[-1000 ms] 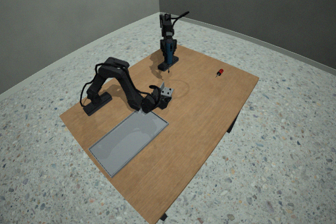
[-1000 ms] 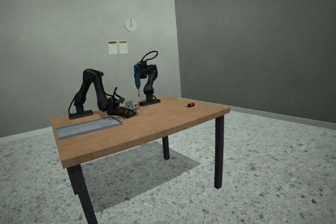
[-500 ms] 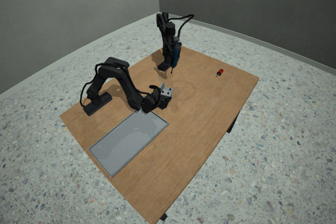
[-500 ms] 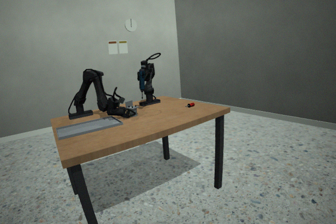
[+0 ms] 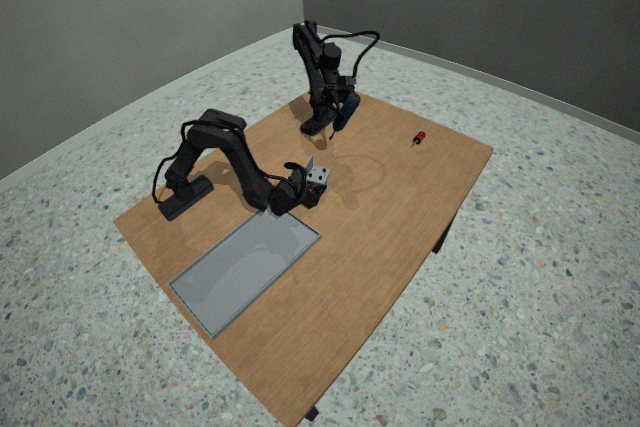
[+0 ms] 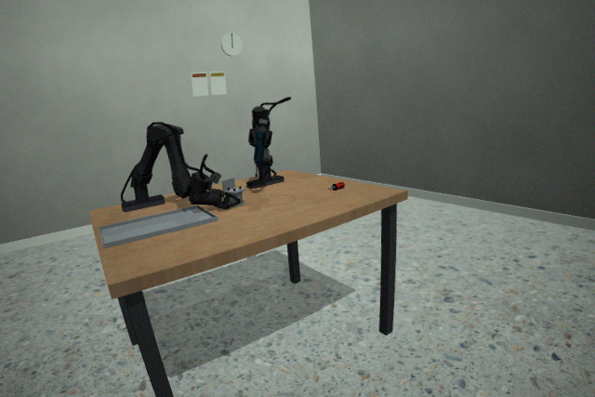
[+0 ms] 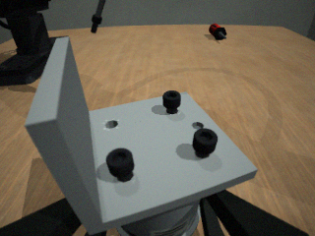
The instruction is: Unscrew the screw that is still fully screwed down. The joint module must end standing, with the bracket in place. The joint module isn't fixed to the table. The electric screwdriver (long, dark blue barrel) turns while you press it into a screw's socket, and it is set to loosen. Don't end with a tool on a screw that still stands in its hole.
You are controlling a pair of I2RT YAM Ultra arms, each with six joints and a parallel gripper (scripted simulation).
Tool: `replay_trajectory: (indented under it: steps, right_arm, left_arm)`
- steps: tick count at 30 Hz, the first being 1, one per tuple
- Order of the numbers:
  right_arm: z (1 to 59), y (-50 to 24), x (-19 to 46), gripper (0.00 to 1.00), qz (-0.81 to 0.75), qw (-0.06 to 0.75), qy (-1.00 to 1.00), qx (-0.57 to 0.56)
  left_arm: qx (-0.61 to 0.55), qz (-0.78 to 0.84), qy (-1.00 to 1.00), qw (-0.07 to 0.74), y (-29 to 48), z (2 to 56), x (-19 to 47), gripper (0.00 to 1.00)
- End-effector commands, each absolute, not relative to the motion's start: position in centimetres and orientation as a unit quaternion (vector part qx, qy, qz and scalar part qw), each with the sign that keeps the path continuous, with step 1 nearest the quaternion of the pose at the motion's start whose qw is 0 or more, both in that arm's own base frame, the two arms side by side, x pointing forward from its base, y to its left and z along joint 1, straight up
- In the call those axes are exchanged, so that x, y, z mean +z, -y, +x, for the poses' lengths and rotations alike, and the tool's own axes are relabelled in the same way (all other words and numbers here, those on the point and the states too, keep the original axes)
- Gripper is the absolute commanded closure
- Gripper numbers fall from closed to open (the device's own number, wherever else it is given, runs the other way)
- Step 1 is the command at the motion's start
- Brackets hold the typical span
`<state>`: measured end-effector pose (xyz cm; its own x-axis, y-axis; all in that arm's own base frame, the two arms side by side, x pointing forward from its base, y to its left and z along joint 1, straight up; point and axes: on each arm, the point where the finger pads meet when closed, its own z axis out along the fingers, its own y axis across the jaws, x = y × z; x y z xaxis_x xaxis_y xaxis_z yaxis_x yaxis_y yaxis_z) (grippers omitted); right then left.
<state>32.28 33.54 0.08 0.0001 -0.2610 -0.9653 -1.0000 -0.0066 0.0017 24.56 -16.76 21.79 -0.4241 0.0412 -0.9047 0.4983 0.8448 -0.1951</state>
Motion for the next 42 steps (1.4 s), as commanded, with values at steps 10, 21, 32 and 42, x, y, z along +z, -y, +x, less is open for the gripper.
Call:
replay_trajectory:
  steps: [10, 21, 32, 42]
  right_arm:
    - [32.6, -33.4, 1.6, 0.41, -0.563, 0.440, -0.550, 0.432]
    - [32.6, -33.4, 1.6, 0.41, -0.563, 0.440, -0.550, 0.432]
    - [32.6, -33.4, 1.6, 0.41, -0.563, 0.440, -0.550, 0.432]
    - [32.6, -33.4, 1.6, 0.41, -0.563, 0.440, -0.550, 0.432]
  left_arm:
    - [-0.218, 0.086, -0.824, 0.516, 14.5, 27.3, 24.3, 0.58]
    - [-0.177, 0.007, -0.874, 0.453, 11.2, 28.9, 21.1, 0.58]
    - [-0.162, -0.046, -0.886, 0.433, 9.1, 30.0, 20.4, 0.58]
    - [-0.135, -0.128, -0.904, 0.384, 5.7, 30.7, 18.6, 0.58]
